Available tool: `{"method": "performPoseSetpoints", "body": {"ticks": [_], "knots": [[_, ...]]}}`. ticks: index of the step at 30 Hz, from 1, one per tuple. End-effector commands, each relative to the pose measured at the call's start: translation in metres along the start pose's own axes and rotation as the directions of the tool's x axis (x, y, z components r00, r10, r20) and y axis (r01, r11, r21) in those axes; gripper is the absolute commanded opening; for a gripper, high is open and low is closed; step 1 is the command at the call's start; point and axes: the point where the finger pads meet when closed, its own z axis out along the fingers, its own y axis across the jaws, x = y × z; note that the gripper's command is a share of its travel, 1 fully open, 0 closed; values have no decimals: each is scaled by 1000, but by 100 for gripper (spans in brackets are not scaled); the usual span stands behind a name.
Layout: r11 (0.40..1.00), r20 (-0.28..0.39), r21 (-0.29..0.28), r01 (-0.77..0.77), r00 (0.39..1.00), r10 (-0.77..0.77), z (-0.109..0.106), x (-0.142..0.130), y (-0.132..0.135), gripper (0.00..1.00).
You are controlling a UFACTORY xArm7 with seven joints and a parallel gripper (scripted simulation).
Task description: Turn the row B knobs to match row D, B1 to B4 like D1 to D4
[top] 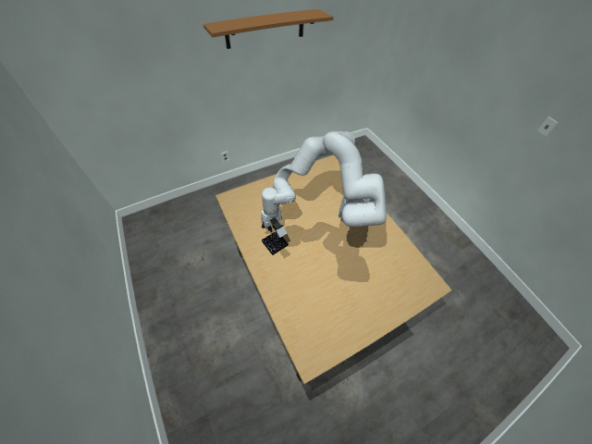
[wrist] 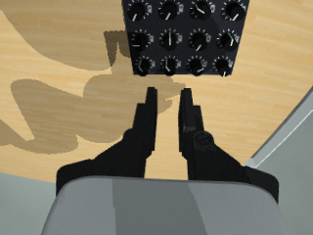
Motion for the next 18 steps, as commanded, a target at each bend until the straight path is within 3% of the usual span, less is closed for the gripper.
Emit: {"method": "performPoseSetpoints", "body": {"ticks": [1,18], "knots": [[1000,3,-1,-3,1000,3,5,-1,1,19],[1000,3,-2,-3,1000,3,28,0,1,19]]}}
